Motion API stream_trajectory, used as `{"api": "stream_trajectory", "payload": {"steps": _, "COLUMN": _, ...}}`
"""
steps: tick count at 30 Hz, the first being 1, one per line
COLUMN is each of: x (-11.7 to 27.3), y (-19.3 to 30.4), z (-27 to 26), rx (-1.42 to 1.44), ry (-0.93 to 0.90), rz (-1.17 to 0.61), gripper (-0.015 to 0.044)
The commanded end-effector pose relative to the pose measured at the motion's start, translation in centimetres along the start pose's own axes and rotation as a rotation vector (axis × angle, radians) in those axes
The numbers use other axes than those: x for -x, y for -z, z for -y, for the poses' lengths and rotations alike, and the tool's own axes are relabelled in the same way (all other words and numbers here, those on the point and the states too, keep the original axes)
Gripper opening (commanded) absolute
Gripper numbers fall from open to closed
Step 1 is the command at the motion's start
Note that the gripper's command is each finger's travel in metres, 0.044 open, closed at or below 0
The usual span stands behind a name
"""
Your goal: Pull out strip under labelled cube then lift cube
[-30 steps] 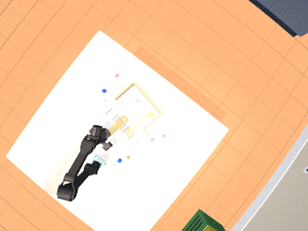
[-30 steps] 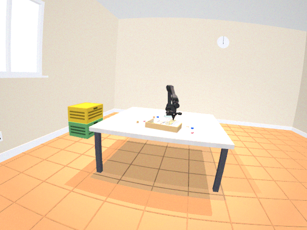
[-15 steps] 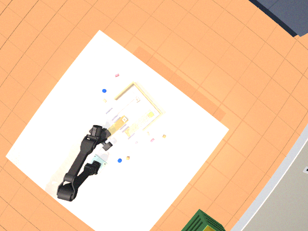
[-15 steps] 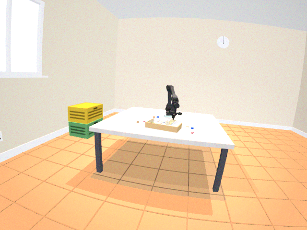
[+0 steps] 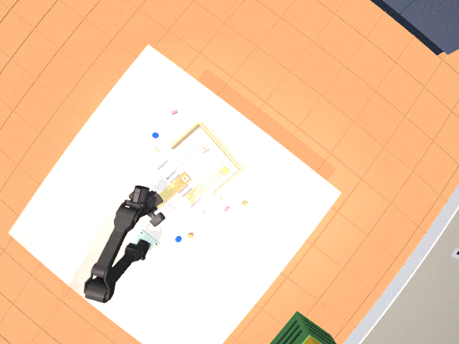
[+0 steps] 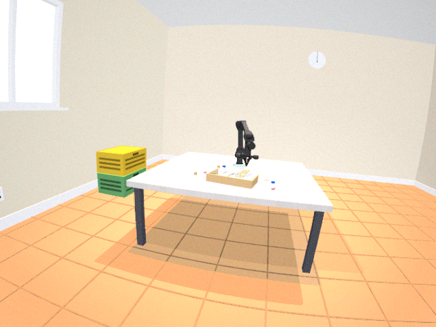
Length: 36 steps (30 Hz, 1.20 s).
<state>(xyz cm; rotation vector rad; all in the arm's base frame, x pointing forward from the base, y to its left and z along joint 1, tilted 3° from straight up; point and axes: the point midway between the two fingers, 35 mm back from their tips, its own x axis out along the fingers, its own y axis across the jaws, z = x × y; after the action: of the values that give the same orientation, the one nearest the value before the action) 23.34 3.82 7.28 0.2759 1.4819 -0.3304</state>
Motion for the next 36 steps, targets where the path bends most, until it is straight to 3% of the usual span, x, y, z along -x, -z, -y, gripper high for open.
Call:
{"api": "stream_trajectory", "payload": {"steps": 1, "x": 0.2, "y": -1.5, "z": 0.0, "rx": 0.038, "ry": -0.001, "rz": -0.002, "gripper": 0.0079}}
{"api": "stream_trajectory", "payload": {"steps": 15, "x": 1.1, "y": -7.0, "z": 0.2, "rx": 0.053, "ry": -0.001, "rz": 0.004, "gripper": 0.044}}
{"api": "stream_trajectory", "payload": {"steps": 36, "x": 2.4, "y": -15.4, "z": 0.5, "rx": 0.053, "ry": 0.0, "rz": 0.012, "gripper": 0.044}}
